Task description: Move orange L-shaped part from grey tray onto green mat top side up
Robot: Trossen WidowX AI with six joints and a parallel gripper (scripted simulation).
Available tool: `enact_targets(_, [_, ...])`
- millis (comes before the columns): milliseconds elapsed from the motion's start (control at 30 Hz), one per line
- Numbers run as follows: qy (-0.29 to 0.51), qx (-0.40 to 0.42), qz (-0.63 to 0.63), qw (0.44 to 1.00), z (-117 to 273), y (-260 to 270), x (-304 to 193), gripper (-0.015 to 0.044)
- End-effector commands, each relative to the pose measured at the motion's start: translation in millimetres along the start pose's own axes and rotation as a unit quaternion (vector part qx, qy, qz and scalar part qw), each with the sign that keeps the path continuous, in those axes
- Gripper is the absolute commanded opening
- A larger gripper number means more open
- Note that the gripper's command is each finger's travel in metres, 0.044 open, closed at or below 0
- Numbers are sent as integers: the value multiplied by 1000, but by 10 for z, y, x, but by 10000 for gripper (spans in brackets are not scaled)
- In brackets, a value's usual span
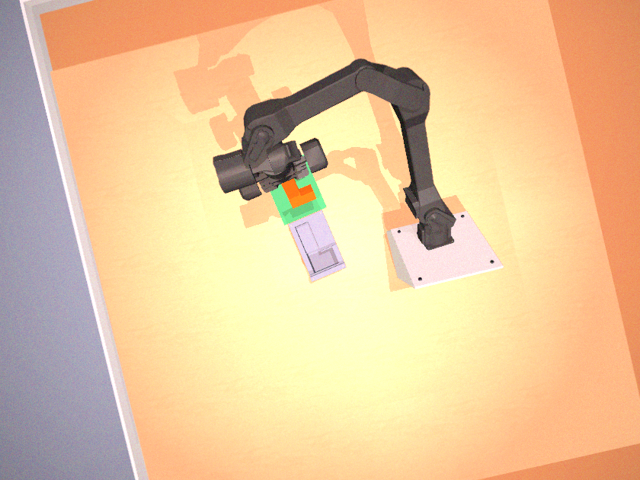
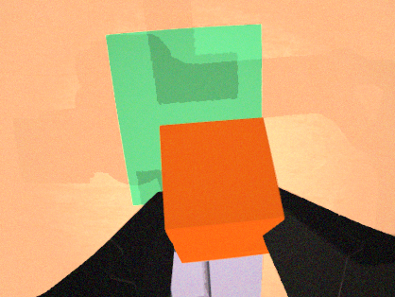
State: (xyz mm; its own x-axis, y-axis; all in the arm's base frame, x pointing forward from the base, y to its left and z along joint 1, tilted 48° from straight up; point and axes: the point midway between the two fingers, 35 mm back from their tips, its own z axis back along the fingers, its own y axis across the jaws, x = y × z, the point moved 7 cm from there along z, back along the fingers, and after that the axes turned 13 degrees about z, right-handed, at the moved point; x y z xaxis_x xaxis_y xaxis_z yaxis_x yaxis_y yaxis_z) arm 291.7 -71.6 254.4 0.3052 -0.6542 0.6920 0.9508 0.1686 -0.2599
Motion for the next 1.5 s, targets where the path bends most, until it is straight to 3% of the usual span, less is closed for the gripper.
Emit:
enact_targets(0, [-2, 0, 2, 1000, -18, -17, 27, 0])
enact_targets(1467, [-4, 0, 1, 1000, -693, -19, 35, 0])
